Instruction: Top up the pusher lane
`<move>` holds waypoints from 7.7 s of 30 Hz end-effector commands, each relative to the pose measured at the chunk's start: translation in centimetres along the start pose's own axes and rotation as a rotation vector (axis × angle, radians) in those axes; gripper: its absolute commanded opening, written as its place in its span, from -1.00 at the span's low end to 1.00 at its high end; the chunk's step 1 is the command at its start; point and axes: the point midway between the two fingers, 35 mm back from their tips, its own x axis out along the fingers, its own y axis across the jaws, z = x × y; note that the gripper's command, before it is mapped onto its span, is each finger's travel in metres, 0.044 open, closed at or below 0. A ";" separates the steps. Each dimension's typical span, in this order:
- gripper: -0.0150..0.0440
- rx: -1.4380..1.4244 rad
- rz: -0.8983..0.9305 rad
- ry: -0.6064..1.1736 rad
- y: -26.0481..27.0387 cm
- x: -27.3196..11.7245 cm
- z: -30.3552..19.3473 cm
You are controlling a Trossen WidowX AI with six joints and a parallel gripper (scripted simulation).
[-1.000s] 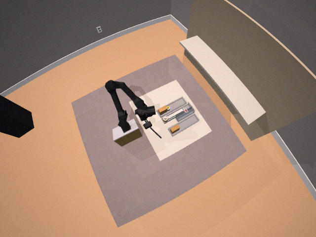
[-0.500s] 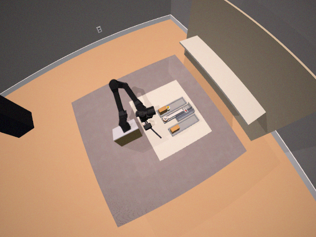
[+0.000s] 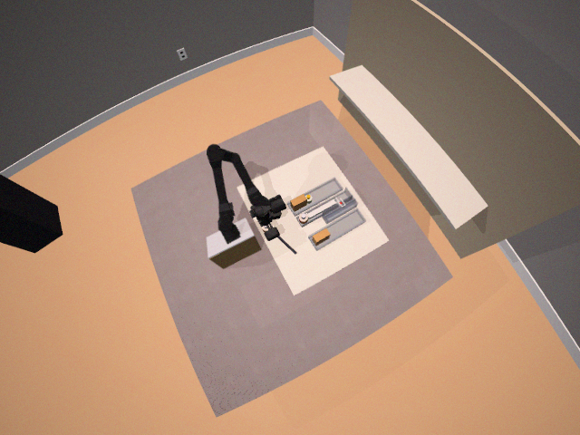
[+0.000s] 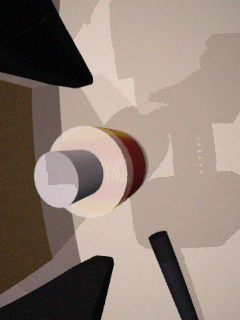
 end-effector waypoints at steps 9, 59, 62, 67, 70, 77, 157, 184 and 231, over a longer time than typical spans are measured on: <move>0.73 0.007 0.009 0.002 0.1 1.1 -0.2; -0.49 0.001 0.002 0.000 -0.7 -9.2 3.1; -0.49 -0.002 0.001 0.000 -1.1 -8.9 4.3; -0.49 -0.007 0.001 -0.001 -1.9 -8.2 6.3; -0.49 -0.010 0.000 -0.002 -2.3 -7.7 7.4; -0.49 -0.018 0.001 -0.003 -3.5 -6.3 10.0; -0.49 -0.027 0.005 -0.004 -4.7 -1.5 15.3; -0.49 -0.028 0.005 -0.005 -4.6 -1.6 16.5; -0.49 -0.028 0.005 -0.006 -4.4 -2.1 18.4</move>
